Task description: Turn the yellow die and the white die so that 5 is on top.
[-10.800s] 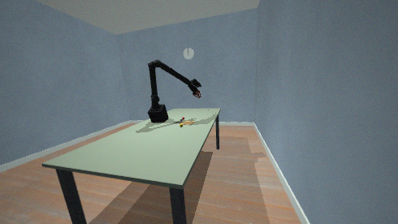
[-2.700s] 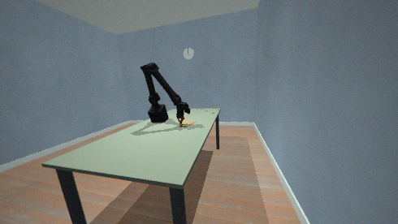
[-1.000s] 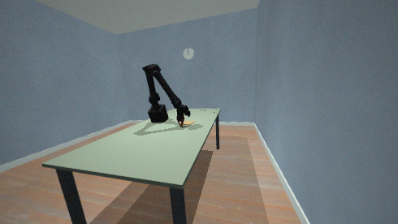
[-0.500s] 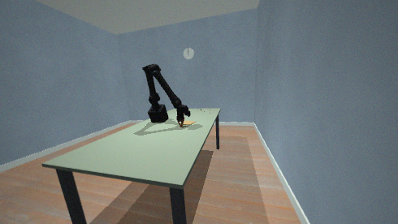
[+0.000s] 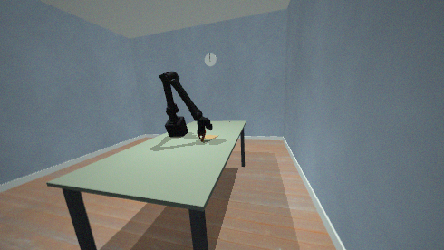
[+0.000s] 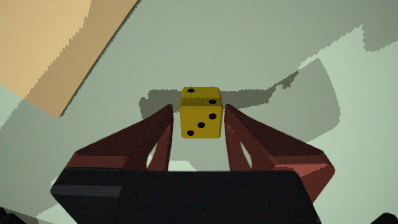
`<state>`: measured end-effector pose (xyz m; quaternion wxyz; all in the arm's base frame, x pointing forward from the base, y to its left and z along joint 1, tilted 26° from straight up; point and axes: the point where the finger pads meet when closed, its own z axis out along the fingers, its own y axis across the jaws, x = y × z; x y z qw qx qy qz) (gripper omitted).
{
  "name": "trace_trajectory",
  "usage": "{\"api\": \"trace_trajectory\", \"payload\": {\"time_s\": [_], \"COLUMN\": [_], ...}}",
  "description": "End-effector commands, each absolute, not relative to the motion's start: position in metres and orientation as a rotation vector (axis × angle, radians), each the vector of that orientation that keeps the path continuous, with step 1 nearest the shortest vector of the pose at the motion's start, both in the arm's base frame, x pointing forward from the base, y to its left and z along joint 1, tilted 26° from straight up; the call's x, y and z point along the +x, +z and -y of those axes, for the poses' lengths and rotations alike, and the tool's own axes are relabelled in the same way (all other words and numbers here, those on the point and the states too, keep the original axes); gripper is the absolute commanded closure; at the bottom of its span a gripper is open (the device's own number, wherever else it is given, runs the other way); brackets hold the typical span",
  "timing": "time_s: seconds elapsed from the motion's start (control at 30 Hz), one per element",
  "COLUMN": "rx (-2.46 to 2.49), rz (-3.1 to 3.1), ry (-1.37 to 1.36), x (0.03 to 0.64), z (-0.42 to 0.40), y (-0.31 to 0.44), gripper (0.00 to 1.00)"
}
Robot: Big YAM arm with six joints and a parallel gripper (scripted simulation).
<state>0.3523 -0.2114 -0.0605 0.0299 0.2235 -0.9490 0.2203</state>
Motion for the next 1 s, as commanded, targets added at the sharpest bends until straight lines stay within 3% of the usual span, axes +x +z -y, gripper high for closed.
{"api": "trace_trajectory", "payload": {"time_s": [0.0, 0.03, 0.07, 0.97], "rx": [0.693, 0.693, 0.693, 0.693], "rz": [2.949, 2.949, 2.949, 2.949], "ry": [0.712, 0.712, 0.712, 0.712], "x": [0.3645, 0.3645, 0.3645, 0.3644], "z": [0.2172, 0.2172, 0.2172, 0.2172], "y": [-0.0541, -0.0541, -0.0541, -0.0541], "gripper": [0.62, 0.62, 0.81, 0.81]}}
